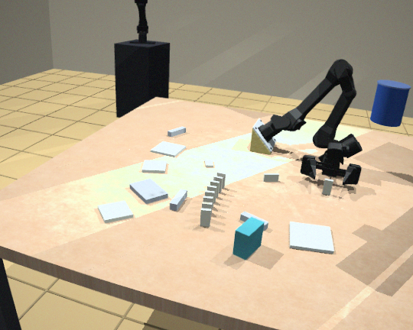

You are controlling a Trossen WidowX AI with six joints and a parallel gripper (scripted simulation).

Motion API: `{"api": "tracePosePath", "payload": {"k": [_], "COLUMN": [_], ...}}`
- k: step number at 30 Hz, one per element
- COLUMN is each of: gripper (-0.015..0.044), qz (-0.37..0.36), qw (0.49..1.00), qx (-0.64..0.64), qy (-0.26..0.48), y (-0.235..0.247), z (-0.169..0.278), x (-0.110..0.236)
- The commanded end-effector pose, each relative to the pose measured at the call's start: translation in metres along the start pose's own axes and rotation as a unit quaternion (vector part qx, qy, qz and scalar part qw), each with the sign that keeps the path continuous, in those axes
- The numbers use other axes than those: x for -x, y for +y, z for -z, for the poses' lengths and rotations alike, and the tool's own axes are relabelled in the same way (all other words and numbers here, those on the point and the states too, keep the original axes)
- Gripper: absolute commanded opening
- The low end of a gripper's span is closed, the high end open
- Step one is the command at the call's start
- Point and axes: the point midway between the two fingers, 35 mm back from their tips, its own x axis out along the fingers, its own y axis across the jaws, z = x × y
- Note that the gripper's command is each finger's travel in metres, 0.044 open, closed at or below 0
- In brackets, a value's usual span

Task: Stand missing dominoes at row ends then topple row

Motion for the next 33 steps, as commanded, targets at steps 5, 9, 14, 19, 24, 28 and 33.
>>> {"api": "tracePosePath", "payload": {"k": [5,9,14,19,24,28,33], "gripper": [0.044,0.044,0.044,0.044,0.044,0.044,0.044], "qz": [0.0,-0.001,-0.001,0.002,0.016,0.016,0.019], "qw": [1.0,1.0,0.999,0.975,0.933,0.899,0.833], "qx": [-0.001,0.0,0.047,0.194,0.284,0.31,0.295], "qy": [-0.001,0.0,0.021,0.11,0.22,0.308,0.468], "y": [0.002,0.001,0.01,0.03,0.02,0.011,-0.012], "z": [-0.033,-0.05,-0.047,-0.039,-0.038,-0.033,-0.044], "x": [-0.001,0.0,-0.012,-0.052,-0.082,-0.089,-0.086]}}
